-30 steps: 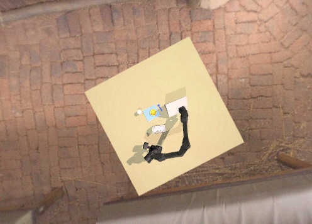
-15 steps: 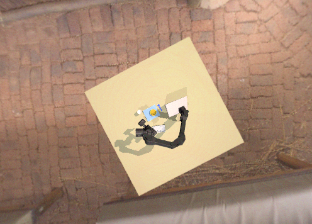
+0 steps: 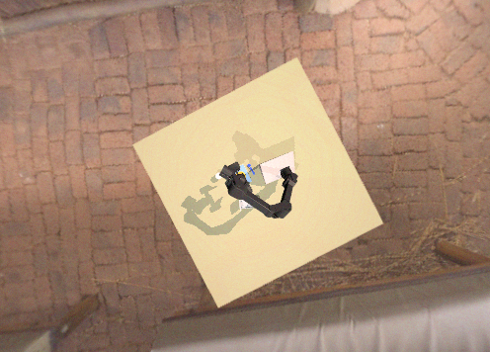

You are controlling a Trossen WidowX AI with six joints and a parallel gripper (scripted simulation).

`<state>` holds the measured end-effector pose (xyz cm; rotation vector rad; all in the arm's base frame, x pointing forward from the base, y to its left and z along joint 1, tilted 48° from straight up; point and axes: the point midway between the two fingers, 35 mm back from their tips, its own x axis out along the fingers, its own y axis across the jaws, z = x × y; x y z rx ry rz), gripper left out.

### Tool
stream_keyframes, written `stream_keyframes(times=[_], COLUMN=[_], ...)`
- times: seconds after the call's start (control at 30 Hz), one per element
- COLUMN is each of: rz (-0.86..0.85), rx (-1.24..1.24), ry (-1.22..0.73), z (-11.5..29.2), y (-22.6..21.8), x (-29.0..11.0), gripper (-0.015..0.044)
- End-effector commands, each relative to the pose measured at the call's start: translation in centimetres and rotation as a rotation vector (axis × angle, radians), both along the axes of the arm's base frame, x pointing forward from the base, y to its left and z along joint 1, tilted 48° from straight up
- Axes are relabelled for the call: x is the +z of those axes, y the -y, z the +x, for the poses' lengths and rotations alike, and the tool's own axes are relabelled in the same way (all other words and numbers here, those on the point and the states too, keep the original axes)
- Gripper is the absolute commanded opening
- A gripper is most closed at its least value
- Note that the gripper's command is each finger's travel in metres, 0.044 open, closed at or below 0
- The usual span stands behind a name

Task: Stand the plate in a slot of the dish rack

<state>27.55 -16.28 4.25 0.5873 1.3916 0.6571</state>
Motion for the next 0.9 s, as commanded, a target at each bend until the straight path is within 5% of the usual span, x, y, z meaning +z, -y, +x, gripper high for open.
stream_keyframes(times=[0.0, 0.2, 0.87], rz=[0.011, 0.016, 0.014], rx=[0.017, 0.018, 0.019], ry=[-0.009, -0.007, -0.008], z=[0.6, 0.7, 1.2], y=[-2.6, -8.4, -10.2], x=[-2.3, -7.3, -9.4], gripper=[0.0400, 0.0400, 0.0400])
